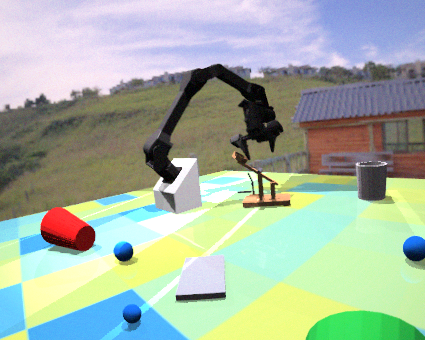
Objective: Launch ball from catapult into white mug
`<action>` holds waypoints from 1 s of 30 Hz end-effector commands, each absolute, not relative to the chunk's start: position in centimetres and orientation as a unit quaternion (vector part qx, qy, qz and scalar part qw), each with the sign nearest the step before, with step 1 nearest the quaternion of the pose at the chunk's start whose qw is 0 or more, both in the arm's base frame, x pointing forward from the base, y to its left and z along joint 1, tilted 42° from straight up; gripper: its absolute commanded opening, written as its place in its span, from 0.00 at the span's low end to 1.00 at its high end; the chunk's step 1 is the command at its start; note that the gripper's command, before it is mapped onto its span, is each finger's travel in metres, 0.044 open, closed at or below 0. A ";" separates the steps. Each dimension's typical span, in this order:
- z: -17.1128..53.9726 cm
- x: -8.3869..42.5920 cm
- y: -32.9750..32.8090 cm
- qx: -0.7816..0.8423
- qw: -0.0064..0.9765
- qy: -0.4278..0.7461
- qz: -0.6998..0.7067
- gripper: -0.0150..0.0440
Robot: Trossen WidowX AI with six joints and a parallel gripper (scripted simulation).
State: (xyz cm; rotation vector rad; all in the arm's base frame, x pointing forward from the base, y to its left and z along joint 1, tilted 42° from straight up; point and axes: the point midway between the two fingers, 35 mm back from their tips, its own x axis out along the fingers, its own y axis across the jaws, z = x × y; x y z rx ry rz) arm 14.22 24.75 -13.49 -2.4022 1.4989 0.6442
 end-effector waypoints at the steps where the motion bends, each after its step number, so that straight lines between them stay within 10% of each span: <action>1: -13.3 16.2 26.6 -0.803 0.194 0.519 0.217 1.00; 30: -9.4 31.9 34.5 -0.587 0.609 0.518 0.127 1.00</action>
